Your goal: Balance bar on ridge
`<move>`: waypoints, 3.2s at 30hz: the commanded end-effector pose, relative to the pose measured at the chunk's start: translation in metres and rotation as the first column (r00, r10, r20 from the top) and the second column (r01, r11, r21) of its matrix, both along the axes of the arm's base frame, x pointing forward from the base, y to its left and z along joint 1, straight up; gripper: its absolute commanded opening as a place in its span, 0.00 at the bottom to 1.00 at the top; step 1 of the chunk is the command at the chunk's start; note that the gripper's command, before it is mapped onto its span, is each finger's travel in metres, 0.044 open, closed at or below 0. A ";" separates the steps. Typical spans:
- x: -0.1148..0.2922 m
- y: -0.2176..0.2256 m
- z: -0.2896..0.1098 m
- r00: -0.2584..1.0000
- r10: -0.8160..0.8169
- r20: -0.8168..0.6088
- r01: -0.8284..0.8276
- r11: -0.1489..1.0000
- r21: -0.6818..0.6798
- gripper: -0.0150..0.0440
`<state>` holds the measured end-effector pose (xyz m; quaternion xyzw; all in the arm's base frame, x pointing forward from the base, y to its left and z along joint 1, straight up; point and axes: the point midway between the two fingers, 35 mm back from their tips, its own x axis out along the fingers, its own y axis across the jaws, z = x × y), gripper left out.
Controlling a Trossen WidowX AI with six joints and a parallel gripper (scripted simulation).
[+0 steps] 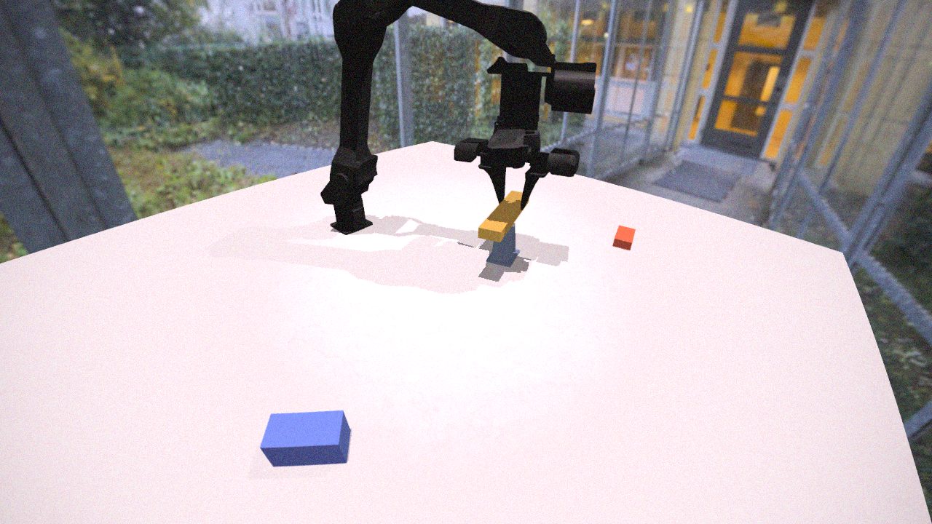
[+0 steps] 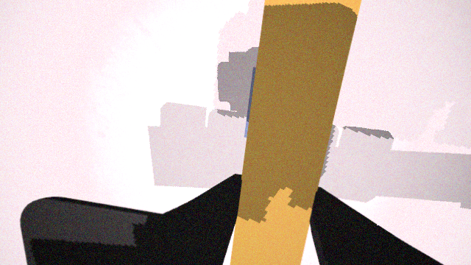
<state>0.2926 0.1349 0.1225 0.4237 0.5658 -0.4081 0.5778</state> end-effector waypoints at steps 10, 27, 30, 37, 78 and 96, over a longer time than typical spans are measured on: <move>0.000 0.001 -0.001 1.000 -0.002 -0.002 0.002 1.000 0.003 0.25; 0.000 0.001 -0.002 1.000 -0.002 -0.002 0.002 1.000 0.003 0.25; 0.000 0.001 -0.003 1.000 -0.002 -0.002 0.002 1.000 0.003 0.25; 0.000 0.000 -0.003 1.000 -0.002 -0.002 0.002 1.000 0.003 0.25; 0.000 0.000 -0.007 1.000 -0.002 -0.002 0.002 1.000 0.003 0.25; 0.000 0.000 -0.008 1.000 -0.002 -0.002 0.002 1.000 0.003 0.25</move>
